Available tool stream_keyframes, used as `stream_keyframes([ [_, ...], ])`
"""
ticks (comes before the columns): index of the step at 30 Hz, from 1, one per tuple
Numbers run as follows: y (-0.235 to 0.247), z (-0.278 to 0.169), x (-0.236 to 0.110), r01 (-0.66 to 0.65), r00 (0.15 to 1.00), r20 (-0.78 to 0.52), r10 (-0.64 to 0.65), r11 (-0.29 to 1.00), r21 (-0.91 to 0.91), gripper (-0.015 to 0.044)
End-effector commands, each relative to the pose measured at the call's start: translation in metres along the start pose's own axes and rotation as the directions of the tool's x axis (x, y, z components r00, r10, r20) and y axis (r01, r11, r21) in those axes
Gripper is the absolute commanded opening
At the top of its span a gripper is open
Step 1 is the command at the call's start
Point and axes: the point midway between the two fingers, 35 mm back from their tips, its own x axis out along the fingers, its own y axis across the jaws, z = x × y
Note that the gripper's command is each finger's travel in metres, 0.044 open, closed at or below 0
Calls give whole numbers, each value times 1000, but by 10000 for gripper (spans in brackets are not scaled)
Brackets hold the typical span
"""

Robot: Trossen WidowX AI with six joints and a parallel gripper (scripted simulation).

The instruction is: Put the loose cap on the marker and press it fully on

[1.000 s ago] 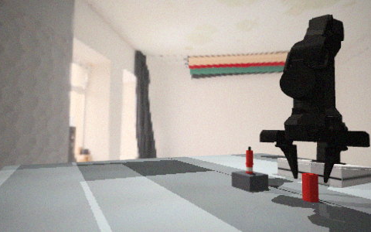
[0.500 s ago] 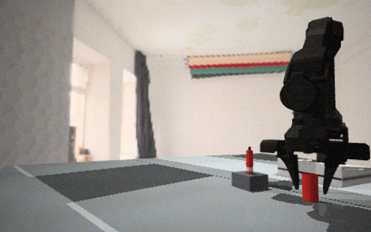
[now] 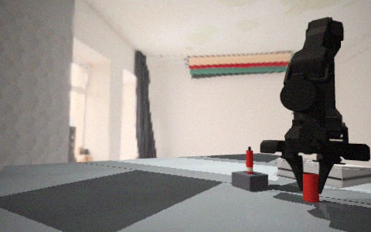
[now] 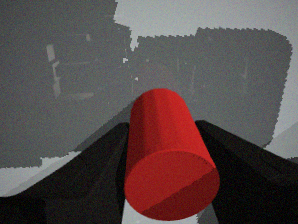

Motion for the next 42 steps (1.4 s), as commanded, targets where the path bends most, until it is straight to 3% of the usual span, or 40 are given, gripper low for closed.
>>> stream_keyframes([
  [1,0,2,-10,2,1000,4,-2,1000,3,0],
  [15,0,0,-57,2,1000,4,-2,1000,3,0],
  [21,-2,1,-60,2,1000,4,-2,1000,3,0],
  [42,-76,2,-92,11,1000,7,-11,1000,6,0],
])
